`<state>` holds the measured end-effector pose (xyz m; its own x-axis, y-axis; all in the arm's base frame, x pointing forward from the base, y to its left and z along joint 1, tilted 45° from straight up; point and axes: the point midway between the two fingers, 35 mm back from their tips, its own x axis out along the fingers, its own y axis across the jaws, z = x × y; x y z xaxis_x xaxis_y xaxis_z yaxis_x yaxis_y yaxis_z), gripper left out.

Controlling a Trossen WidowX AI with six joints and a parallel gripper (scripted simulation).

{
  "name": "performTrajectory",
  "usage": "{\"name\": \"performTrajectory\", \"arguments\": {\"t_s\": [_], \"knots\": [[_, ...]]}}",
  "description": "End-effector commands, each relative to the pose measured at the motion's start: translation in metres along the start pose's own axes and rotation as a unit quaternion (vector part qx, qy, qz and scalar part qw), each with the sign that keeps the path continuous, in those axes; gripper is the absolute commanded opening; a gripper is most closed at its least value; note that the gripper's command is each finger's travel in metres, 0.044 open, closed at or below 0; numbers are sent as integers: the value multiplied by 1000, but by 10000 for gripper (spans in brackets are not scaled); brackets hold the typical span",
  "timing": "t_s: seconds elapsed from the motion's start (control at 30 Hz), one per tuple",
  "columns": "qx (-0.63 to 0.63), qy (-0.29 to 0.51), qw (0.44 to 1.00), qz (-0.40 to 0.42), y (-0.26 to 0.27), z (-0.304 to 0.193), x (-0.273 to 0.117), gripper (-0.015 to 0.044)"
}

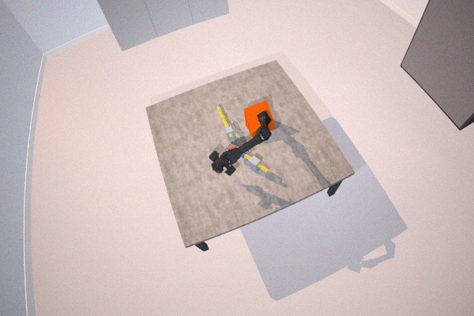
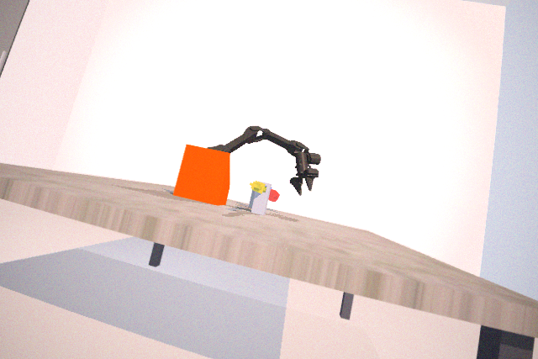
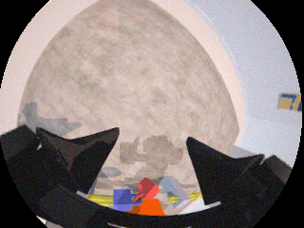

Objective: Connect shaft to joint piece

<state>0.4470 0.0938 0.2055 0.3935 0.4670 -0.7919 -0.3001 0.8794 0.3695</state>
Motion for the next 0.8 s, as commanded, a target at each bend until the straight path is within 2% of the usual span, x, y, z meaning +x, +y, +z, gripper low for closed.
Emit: {"name": "performTrajectory", "arguments": {"t_s": [0.0, 0.5, 0.77], "knots": [[42, 42, 998, 13, -32, -29, -1, 440], [232, 126, 958, 116, -108, -129, -33, 440], [254, 128, 950, 128, -112, -137, -37, 440]]}}
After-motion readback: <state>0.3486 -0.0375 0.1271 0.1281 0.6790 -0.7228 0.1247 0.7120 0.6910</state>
